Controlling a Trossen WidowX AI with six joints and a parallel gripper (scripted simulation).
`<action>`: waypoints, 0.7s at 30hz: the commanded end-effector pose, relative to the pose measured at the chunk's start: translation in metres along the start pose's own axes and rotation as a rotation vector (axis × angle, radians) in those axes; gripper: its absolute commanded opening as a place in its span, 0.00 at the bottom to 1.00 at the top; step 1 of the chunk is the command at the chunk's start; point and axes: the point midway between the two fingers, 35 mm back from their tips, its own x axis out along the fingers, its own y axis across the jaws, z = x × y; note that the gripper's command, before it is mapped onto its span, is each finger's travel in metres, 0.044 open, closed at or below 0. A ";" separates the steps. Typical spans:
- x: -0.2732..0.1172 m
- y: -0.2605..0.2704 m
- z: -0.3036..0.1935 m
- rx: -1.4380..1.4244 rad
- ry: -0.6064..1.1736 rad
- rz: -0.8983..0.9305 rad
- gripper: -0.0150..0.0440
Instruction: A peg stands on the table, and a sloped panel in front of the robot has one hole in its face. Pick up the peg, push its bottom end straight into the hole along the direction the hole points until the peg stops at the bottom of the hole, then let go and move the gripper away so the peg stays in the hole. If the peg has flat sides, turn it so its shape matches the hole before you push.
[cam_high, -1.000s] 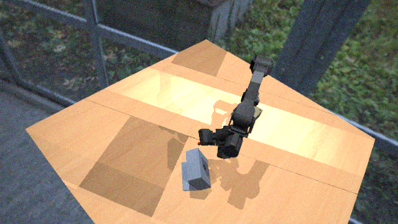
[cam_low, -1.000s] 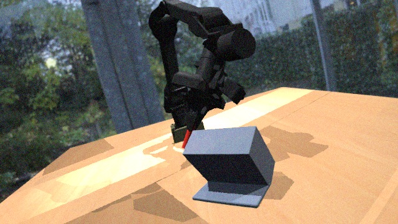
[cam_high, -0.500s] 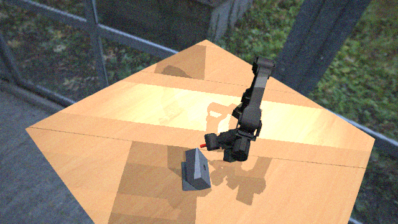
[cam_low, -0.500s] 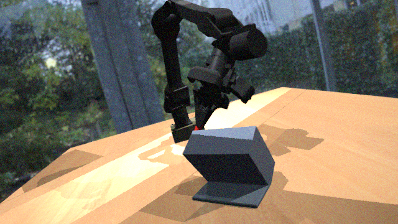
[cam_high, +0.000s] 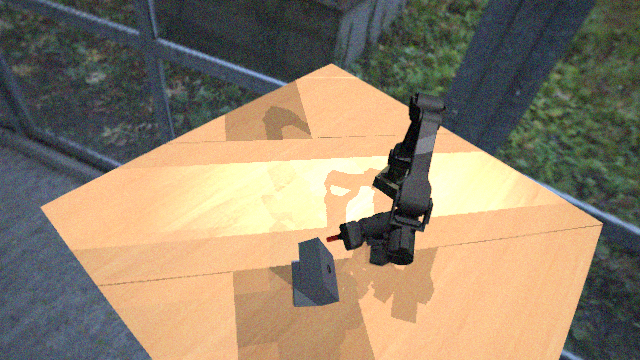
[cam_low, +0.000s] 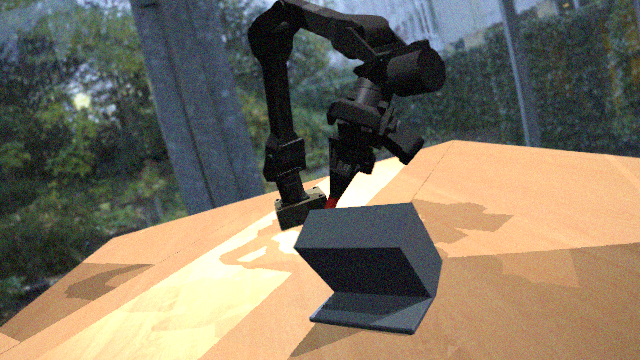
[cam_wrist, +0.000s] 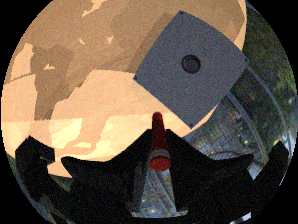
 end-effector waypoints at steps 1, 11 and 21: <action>-0.004 0.001 0.005 -0.034 0.005 -0.027 0.25; -0.014 0.003 0.014 -0.098 0.012 -0.080 0.25; -0.025 0.006 0.024 -0.160 0.019 -0.134 0.25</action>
